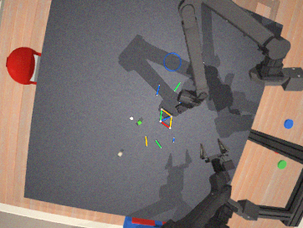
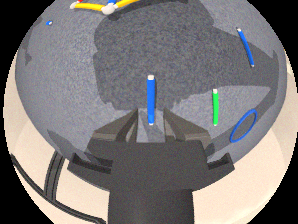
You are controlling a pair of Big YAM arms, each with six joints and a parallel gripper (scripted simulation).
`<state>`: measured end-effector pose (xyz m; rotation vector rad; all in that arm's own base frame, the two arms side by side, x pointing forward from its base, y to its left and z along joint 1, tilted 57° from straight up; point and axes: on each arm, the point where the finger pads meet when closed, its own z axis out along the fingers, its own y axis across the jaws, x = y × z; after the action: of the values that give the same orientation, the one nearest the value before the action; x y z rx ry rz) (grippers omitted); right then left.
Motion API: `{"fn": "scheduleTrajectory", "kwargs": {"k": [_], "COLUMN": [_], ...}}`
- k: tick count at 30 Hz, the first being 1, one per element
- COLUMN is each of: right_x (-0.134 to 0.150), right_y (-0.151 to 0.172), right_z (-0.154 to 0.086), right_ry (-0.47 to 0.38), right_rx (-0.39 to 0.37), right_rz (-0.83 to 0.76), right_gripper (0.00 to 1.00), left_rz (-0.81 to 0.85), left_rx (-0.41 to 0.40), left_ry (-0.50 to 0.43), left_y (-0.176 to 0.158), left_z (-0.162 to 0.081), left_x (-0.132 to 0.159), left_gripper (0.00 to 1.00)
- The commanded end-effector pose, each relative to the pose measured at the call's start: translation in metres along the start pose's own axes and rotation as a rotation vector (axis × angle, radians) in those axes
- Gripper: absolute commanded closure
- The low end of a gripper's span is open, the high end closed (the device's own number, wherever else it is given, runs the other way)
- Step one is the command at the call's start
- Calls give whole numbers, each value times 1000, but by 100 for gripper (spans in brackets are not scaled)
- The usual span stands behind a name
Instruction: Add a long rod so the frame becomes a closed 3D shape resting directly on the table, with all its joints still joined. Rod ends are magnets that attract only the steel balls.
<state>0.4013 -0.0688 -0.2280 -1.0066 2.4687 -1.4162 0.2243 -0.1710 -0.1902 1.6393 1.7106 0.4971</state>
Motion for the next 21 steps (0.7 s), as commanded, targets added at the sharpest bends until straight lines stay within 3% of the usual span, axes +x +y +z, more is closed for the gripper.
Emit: {"fn": "scheduleTrajectory", "kwargs": {"k": [1, 20, 21], "right_x": [3, 6, -1], "right_y": [-3, 0, 0], "right_z": [7, 13, 6], "right_ry": [6, 10, -3], "right_rx": [2, 1, 4], "right_rz": [-4, -8, -10], "right_gripper": [65, 65, 74], "left_rz": [-13, -13, -13], "left_rx": [-13, -13, -13], "left_ry": [-16, -16, -16], "left_y": [2, 2, 2], "left_z": [0, 0, 0], "left_x": [-6, -6, -6], "left_gripper": [0, 0, 0]}}
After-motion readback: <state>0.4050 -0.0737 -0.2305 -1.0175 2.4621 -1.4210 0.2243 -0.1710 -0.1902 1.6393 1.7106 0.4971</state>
